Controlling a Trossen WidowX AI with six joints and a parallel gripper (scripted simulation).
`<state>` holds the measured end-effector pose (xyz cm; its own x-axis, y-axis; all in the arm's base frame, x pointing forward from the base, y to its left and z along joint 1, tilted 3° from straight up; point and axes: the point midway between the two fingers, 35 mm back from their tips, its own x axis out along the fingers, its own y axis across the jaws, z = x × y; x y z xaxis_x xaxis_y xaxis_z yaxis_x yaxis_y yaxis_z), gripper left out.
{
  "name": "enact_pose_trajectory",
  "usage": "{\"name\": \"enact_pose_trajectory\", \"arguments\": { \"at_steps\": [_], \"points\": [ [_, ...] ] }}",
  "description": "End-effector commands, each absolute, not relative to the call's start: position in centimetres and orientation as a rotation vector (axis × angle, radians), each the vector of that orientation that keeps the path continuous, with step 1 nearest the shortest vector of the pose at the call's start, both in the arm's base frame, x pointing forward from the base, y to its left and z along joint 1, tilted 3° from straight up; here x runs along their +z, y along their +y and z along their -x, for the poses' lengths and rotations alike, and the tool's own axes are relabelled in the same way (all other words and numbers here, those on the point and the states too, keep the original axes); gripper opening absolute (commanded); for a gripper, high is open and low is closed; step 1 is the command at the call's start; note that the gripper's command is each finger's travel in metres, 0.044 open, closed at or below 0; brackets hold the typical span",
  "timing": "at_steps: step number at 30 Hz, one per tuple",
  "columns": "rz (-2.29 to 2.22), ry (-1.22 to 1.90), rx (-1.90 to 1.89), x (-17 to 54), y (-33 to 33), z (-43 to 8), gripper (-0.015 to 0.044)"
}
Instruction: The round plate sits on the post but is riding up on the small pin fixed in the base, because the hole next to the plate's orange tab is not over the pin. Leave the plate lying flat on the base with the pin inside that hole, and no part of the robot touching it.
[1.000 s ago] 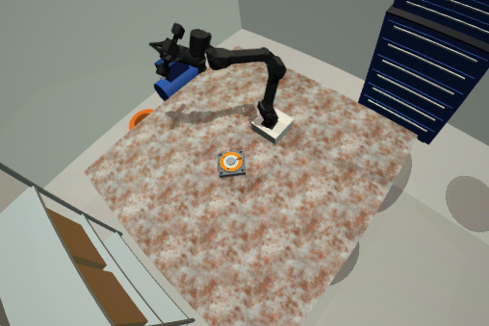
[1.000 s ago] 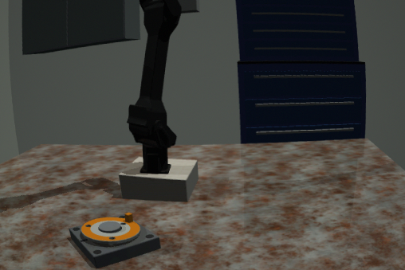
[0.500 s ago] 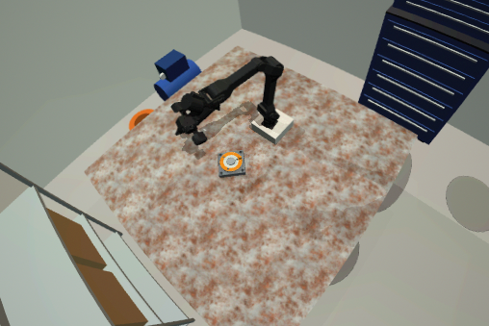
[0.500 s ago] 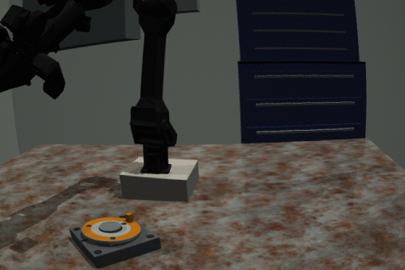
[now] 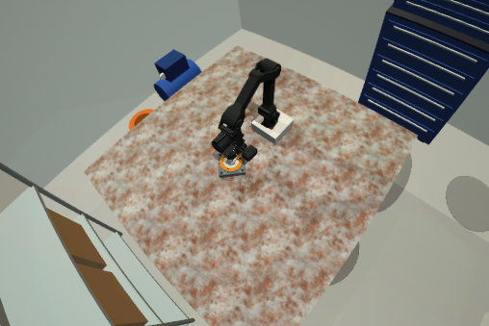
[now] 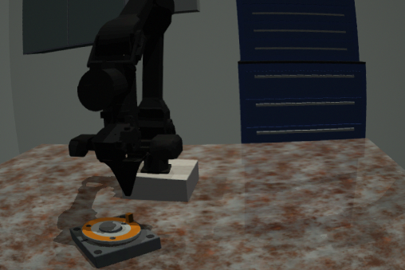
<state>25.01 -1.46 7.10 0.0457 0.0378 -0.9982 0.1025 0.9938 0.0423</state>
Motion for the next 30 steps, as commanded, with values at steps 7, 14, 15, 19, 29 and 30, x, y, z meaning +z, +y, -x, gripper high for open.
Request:
{"name": "enact_pose_trajectory", "arguments": {
  "at_steps": [7,14,15,19,29,30],
  "points": [
    [-0.138,1.551,-0.05,4.6,-0.6,-25.0,0.0],
    [-0.138,1.551,-0.05,2.2,-0.4,-25.0,0.0],
    [-0.138,1.551,-0.05,2.2,-0.4,-25.0,0.0],
    [-0.137,1.551,-0.05,2.2,-0.7,-24.7,0.0],
    [-0.137,1.552,-0.051,2.0,-1.8,-23.6,0.0],
    [-0.137,1.552,-0.051,2.0,-1.9,-23.5,0.0]
  ]
}}
